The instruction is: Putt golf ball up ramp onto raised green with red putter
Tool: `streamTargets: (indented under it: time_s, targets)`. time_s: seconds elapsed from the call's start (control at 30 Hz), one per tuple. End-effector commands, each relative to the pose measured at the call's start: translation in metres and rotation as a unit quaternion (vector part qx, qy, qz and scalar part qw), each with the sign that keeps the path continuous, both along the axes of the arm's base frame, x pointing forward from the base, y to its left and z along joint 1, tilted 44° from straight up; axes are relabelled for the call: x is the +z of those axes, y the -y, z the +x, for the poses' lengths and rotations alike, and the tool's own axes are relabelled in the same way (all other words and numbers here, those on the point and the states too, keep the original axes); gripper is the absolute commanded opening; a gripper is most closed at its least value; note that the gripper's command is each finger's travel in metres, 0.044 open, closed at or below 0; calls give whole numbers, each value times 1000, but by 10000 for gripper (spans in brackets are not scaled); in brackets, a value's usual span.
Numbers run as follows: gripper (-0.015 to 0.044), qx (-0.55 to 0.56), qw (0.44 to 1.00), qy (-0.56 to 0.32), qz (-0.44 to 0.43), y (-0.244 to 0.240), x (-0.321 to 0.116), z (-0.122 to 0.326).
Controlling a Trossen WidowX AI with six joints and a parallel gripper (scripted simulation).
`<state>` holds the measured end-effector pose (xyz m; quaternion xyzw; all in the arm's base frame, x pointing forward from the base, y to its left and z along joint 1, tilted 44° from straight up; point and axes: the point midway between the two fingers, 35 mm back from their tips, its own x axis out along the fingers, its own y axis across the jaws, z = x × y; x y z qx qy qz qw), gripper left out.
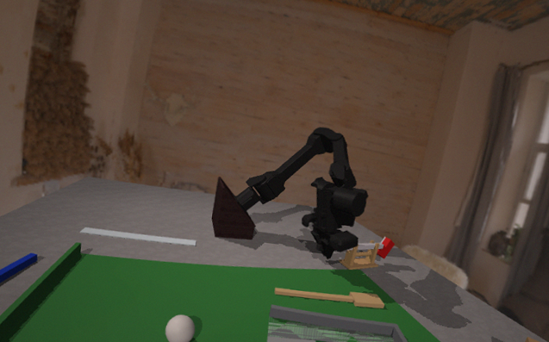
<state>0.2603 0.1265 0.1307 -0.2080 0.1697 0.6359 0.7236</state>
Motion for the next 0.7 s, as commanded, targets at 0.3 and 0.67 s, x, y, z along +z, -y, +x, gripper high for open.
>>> streamTargets:
  time_s: [0.3,0.67]
  targets:
    - [0,0,1000,0,-6,15,11,1]
    - [0,0,1000,-2,-9,48,44,-5]
